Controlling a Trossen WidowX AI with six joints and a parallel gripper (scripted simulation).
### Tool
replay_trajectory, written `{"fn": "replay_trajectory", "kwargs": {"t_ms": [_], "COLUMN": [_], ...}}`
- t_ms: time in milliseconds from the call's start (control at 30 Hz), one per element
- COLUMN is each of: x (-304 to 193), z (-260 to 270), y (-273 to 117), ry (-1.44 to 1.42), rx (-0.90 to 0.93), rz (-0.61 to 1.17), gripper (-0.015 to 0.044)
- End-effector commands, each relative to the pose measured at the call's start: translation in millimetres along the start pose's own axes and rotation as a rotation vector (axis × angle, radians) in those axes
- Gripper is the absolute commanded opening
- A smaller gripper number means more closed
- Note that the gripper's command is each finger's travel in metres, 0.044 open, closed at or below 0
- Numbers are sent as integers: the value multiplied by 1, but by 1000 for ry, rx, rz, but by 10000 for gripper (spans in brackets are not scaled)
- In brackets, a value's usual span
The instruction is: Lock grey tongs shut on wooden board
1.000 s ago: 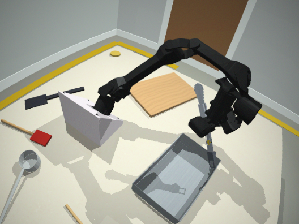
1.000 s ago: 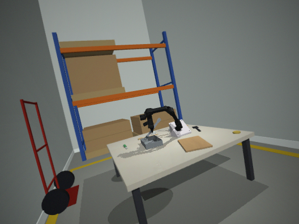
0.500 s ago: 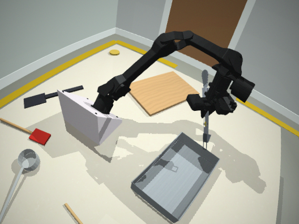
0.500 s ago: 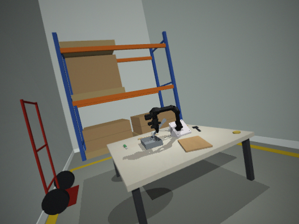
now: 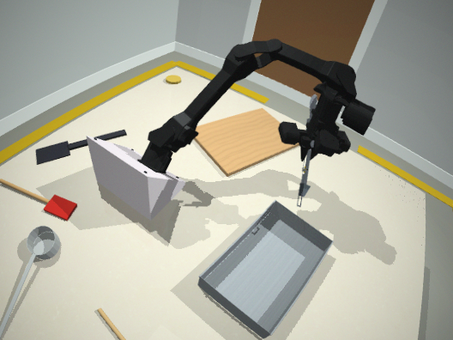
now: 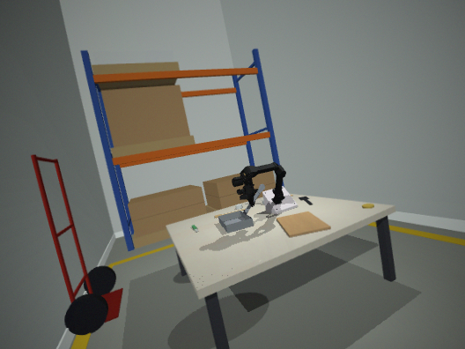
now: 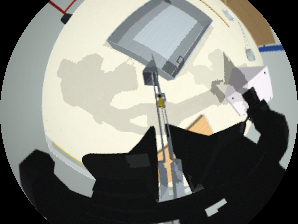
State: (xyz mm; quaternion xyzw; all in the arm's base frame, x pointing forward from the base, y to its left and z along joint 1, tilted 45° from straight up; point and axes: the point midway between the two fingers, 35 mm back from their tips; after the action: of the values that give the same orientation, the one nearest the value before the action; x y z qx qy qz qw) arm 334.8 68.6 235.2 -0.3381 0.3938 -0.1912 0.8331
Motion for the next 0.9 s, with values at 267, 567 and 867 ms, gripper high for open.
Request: {"fn": "replay_trajectory", "kwargs": {"t_ms": [267,567,867], "x": [-20,-44,-68], "z": [2,4,4], "y": [1,5,8], "ry": [-306,-703,-1101], "rx": [-2,-11,-20], "rz": [-13,-20,-25], "gripper": [-150,-150,-150]}}
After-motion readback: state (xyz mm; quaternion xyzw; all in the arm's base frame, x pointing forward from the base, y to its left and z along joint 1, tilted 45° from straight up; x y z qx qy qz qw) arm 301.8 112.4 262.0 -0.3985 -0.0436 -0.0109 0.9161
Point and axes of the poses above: the point midway between the two fingers, 35 mm back from their tips, its own y axis out along the fingers, its own z axis across the jaws, x = y × z, and after that the axes turned 7 degrees about -y, right-handed
